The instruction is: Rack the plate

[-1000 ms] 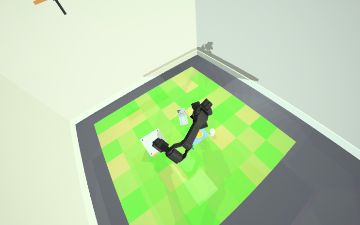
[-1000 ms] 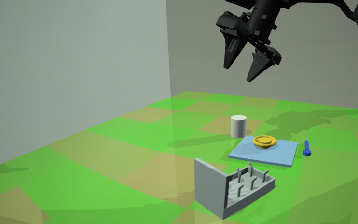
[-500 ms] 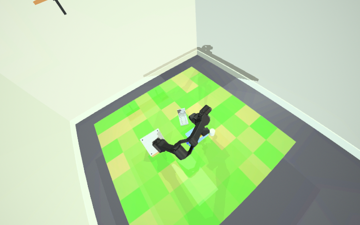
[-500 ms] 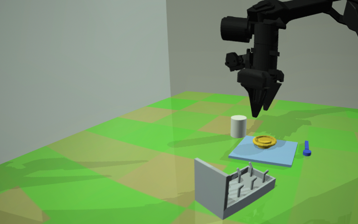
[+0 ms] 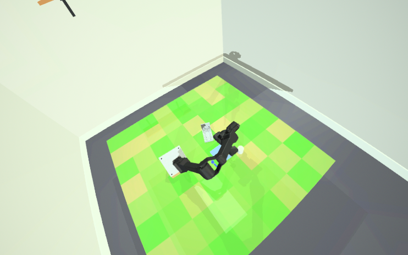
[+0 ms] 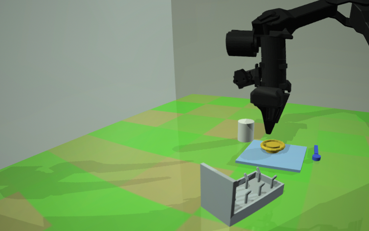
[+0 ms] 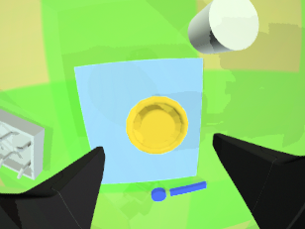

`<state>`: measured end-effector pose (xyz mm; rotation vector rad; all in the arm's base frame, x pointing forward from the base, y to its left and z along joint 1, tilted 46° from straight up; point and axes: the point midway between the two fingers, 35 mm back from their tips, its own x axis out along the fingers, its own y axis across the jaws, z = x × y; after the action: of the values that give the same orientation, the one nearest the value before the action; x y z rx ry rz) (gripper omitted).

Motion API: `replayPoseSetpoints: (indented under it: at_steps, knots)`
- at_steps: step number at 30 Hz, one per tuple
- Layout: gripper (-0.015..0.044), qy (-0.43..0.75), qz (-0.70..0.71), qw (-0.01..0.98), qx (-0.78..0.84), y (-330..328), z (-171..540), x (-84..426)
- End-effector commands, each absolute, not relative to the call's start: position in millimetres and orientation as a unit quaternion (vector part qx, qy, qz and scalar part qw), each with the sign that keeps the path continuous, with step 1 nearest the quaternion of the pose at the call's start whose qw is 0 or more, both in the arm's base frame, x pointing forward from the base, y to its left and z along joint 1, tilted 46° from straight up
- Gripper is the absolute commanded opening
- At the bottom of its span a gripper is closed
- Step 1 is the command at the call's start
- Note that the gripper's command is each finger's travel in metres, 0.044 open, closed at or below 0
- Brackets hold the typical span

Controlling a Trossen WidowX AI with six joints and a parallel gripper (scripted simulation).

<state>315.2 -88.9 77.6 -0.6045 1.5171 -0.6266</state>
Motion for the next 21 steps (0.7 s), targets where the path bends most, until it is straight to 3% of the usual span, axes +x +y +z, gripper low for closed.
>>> replayPoseSetpoints:
  at_steps: [1, 21]
  knots:
    - [0.0400, 0.668, -0.277, 0.637, -0.268, -95, 73, 313]
    - [0.0400, 0.668, -0.277, 0.637, -0.269, -119, 50, 311]
